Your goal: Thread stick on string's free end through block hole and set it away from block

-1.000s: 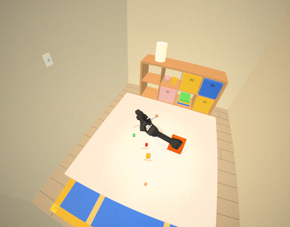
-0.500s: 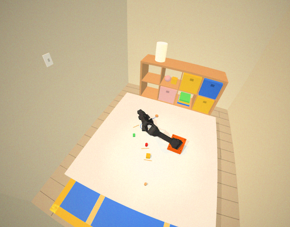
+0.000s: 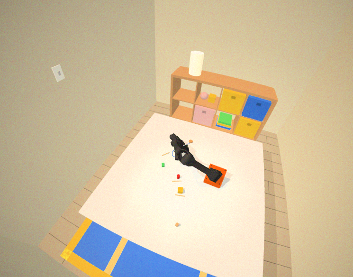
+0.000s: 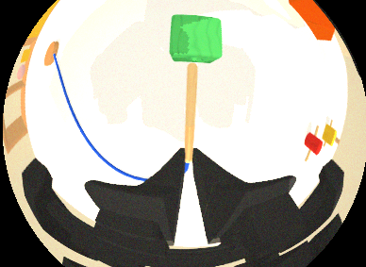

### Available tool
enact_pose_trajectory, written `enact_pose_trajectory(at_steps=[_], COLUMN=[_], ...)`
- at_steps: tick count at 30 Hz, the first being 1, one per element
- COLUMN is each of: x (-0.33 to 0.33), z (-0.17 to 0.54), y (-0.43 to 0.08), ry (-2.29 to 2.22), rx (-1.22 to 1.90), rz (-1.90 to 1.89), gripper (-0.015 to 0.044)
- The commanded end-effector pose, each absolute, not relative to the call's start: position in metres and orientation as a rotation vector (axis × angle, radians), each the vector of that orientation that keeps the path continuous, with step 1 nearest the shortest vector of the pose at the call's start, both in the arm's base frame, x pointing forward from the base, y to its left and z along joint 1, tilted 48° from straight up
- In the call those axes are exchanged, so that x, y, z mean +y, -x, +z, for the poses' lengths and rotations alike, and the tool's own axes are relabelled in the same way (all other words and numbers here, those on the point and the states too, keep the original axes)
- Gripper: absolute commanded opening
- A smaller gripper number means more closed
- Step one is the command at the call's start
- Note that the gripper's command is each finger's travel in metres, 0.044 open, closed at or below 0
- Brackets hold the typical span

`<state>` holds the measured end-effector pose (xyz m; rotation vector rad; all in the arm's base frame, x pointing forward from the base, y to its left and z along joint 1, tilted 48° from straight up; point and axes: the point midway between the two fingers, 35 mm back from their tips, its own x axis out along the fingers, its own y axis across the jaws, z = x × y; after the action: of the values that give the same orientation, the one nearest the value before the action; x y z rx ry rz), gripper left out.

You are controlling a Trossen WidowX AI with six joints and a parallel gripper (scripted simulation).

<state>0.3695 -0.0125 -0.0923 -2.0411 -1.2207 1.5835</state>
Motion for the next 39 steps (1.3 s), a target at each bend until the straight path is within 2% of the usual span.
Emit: enact_pose_trajectory(at_steps=[1, 39], x=[-0.013, -0.026], z=[-0.093, -0.108], y=[-0.365, -0.325], ry=[2.045, 2.045], rx=[-1.223, -1.221], rz=[1.586, 1.586], gripper=[0.0000, 0.0000])
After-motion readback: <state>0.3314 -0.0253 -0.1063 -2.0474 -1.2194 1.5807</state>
